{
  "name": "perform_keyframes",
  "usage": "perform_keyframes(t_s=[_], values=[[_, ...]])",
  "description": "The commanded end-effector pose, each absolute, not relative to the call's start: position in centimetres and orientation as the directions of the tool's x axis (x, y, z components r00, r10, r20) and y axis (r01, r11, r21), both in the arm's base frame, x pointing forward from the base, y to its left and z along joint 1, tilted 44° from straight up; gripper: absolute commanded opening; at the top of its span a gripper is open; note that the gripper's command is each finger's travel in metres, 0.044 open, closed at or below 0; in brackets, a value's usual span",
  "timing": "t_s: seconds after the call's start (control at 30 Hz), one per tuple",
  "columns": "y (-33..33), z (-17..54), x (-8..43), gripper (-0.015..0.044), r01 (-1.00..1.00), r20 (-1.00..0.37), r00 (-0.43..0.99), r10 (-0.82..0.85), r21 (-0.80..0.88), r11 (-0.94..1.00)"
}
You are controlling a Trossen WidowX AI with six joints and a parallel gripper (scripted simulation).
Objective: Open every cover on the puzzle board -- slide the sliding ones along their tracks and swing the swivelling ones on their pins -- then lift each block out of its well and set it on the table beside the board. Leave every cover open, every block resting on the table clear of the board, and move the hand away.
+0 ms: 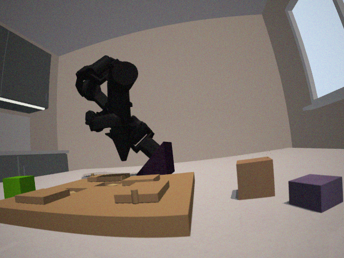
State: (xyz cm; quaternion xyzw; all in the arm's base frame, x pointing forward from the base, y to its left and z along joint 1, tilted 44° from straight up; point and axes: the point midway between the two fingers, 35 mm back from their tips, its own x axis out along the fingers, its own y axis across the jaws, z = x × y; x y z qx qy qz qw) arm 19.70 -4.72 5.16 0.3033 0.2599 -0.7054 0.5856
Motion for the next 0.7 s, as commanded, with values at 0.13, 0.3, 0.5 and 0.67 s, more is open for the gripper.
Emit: perform_keyframes(t_s=[0.13, 0.3, 0.5, 0.67], values=[[-5.4, 4.4, 19.4, 0.0, 0.984, -0.729, -0.135, -0.672, -0.019, -0.177], [-5.7, 4.1, 19.3, 0.0, 0.984, -0.728, -0.135, -0.672, -0.019, -0.177], [-6.1, 3.7, 19.2, 0.0, 0.984, -0.728, -0.135, -0.672, -0.019, -0.177], [-6.5, 3.3, 19.1, 0.0, 0.984, -0.727, -0.135, -0.673, -0.019, -0.177]])
